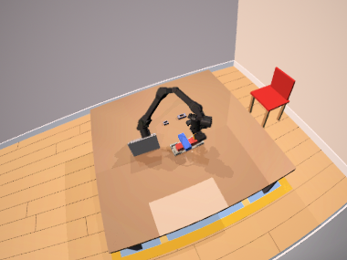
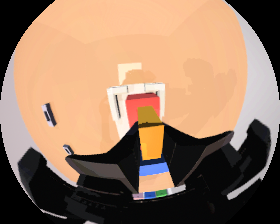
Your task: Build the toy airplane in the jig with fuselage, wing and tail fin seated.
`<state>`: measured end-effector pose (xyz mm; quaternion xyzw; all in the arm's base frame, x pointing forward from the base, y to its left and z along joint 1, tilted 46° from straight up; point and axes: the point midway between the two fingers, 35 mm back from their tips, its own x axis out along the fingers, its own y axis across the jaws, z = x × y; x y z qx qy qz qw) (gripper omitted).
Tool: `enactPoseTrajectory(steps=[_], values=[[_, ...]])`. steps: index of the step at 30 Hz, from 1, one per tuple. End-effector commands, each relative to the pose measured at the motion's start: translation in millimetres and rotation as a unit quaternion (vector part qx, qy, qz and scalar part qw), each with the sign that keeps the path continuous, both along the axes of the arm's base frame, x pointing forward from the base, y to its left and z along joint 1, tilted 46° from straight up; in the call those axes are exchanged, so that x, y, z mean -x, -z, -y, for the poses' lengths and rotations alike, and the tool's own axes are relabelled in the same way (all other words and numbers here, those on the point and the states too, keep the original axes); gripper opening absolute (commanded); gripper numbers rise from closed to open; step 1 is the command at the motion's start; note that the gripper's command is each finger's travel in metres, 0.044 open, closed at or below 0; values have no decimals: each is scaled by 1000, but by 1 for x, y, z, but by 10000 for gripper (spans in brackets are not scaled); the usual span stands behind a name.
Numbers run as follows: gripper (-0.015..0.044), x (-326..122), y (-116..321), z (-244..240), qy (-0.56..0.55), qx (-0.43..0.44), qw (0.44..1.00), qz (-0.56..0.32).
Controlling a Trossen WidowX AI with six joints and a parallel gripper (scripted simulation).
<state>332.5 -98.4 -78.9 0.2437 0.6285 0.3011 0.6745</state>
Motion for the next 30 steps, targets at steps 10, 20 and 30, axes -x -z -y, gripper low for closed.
enactPoseTrajectory(steps=[10,20,30], values=[[65,0,0,0,1,-1,1000,-2],[65,0,-21,22,1,0,1000,-2],[65,2,-28,28,1,0,1000,-2]])
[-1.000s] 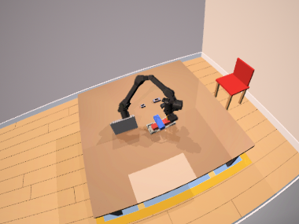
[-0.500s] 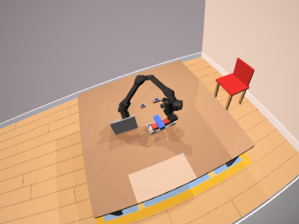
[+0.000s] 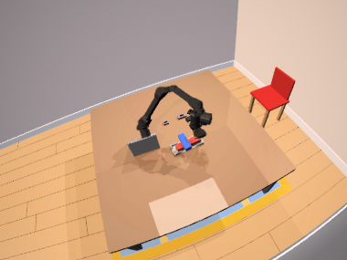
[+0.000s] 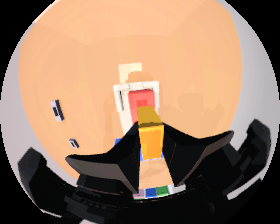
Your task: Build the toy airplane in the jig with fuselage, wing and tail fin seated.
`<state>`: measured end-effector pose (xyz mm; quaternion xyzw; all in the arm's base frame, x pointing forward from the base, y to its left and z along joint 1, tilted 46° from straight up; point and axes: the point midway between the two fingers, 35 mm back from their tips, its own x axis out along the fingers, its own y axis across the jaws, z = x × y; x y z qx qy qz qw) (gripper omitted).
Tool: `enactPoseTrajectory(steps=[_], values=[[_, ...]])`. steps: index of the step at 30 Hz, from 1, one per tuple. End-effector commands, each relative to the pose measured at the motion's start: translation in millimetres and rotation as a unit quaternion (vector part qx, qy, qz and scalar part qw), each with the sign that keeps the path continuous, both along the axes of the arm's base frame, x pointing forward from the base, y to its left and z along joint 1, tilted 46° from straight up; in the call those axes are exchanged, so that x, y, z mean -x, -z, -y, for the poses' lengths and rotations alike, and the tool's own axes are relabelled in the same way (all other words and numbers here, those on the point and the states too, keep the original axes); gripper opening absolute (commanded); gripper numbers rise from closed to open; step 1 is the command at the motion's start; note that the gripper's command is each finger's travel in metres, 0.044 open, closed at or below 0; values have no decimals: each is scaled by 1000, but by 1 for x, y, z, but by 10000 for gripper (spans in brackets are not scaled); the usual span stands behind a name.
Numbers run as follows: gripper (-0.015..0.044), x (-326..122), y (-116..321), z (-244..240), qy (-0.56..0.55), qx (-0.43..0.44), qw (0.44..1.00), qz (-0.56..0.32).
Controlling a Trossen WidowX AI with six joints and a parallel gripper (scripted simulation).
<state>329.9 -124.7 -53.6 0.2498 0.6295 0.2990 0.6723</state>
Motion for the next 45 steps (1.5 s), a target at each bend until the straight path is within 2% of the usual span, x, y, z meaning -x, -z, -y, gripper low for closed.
enactPoseTrajectory(steps=[1,29,45], values=[[65,-1,-3,2,-3,3,1000,2],[65,-2,25,-26,-3,2,1000,2],[65,-2,26,-27,-3,2,1000,2]])
